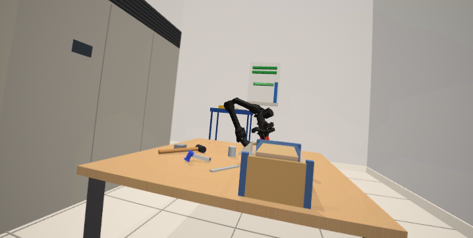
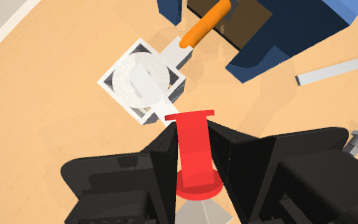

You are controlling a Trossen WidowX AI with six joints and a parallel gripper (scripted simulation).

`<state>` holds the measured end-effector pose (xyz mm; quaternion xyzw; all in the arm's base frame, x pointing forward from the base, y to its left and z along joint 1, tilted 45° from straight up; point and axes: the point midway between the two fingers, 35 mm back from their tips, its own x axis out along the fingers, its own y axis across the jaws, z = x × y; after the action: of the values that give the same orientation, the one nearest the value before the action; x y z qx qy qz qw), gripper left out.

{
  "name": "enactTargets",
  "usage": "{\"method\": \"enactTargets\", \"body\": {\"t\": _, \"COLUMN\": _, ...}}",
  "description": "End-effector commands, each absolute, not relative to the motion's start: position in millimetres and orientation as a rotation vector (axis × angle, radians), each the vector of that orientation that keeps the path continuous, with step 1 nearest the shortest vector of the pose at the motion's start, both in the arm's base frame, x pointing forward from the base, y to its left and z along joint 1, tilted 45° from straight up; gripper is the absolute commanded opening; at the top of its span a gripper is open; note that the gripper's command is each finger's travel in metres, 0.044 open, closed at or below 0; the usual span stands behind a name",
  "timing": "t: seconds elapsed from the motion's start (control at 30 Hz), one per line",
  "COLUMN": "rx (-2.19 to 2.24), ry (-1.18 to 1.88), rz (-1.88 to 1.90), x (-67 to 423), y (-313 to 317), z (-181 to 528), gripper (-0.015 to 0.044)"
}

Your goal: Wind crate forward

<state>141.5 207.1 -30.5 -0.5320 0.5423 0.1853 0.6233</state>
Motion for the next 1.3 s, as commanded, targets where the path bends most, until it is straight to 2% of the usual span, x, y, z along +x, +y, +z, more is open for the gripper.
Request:
{"method": "enactTargets", "body": {"t": 0.0, "rx": -1.222, "ry": 1.228, "rz": 0.4, "x": 154.6, "y": 206.0, "z": -29.5, "gripper": 0.0}}
{"method": "enactTargets", "body": {"t": 1.27, "rx": -1.222, "ry": 1.226, "rz": 0.399, "x": 192.5, "y": 217.8, "z": -34.0, "gripper": 0.0}}
